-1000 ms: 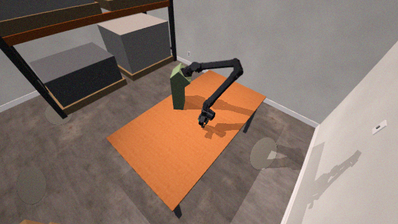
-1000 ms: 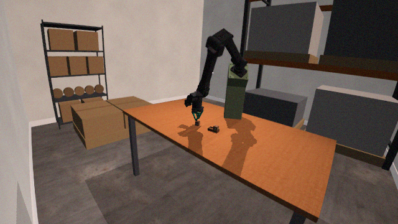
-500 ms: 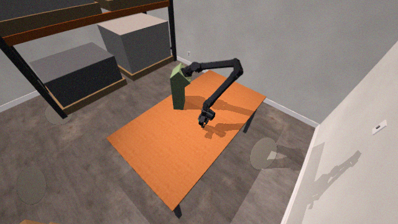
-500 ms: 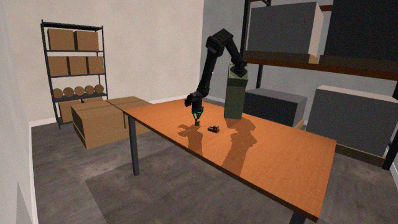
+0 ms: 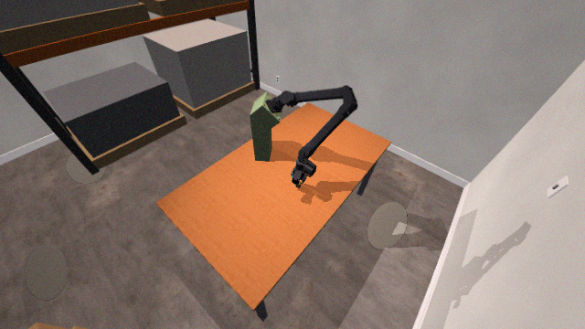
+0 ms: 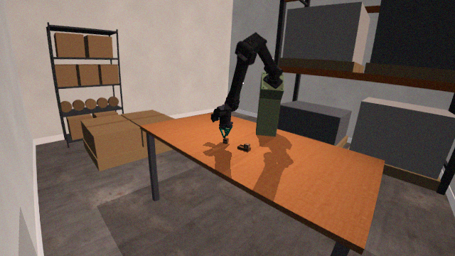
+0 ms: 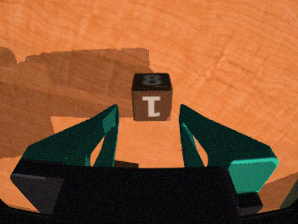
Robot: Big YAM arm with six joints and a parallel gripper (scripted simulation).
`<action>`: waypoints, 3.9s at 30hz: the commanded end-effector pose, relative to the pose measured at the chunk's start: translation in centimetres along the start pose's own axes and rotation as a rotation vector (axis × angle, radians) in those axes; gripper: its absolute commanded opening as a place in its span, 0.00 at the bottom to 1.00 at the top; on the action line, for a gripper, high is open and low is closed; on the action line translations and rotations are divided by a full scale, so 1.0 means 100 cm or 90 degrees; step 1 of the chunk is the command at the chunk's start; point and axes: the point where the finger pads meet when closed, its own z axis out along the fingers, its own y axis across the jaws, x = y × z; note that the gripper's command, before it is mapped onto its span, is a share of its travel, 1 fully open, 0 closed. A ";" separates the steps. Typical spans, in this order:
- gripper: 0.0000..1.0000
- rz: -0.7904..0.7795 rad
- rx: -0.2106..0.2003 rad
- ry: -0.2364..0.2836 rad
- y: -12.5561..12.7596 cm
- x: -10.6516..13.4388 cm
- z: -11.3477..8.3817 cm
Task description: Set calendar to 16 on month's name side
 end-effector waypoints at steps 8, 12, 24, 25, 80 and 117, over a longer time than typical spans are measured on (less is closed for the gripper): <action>0.47 0.003 0.006 0.008 -0.004 0.008 0.008; 0.47 0.003 0.006 0.008 -0.004 0.008 0.008; 0.47 0.003 0.006 0.008 -0.004 0.008 0.008; 0.47 0.003 0.006 0.008 -0.004 0.008 0.008; 0.47 0.007 0.012 0.010 -0.011 0.015 0.007; 0.47 -0.001 0.009 0.012 -0.005 0.019 -0.006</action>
